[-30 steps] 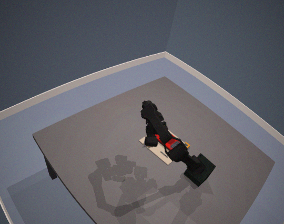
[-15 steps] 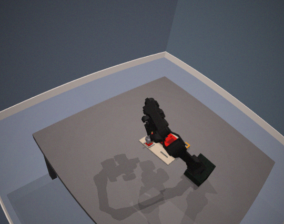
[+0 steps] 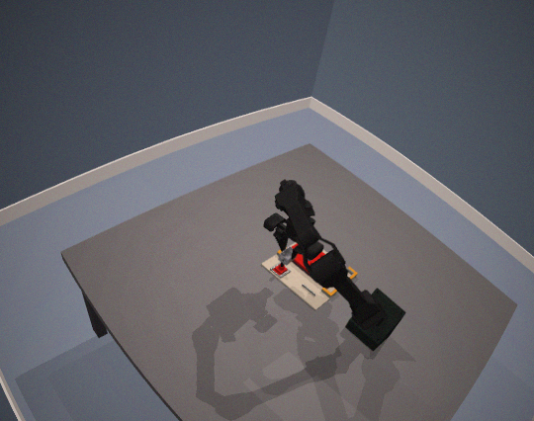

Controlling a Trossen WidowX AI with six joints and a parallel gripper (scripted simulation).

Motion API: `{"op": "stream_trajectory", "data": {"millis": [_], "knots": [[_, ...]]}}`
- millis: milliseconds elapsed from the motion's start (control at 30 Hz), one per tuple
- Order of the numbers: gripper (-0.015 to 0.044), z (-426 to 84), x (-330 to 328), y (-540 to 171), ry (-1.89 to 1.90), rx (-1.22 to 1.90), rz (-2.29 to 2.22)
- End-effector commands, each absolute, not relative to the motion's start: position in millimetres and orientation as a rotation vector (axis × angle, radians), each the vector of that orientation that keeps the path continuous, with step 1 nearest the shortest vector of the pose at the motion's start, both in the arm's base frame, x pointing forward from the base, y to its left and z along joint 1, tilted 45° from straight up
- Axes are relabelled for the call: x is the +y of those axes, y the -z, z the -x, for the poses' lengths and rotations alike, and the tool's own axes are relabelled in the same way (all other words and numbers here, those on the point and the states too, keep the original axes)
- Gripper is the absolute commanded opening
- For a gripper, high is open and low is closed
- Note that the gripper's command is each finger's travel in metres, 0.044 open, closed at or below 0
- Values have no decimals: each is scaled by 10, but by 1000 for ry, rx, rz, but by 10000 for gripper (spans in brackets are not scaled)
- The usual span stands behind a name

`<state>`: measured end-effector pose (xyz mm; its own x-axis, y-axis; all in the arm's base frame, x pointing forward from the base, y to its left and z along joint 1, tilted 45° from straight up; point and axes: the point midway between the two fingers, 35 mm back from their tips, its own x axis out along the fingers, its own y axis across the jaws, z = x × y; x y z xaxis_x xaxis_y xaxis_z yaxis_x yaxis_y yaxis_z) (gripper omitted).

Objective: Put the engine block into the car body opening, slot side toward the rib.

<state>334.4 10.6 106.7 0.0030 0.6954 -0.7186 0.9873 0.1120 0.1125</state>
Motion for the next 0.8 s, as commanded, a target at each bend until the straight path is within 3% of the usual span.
{"op": "stream_trajectory", "data": {"millis": [0,767], "knots": [[0,-3382,43,-961,495,1754,-1577],[0,-3477,-258,-326,-119,1676,-1059]]}}
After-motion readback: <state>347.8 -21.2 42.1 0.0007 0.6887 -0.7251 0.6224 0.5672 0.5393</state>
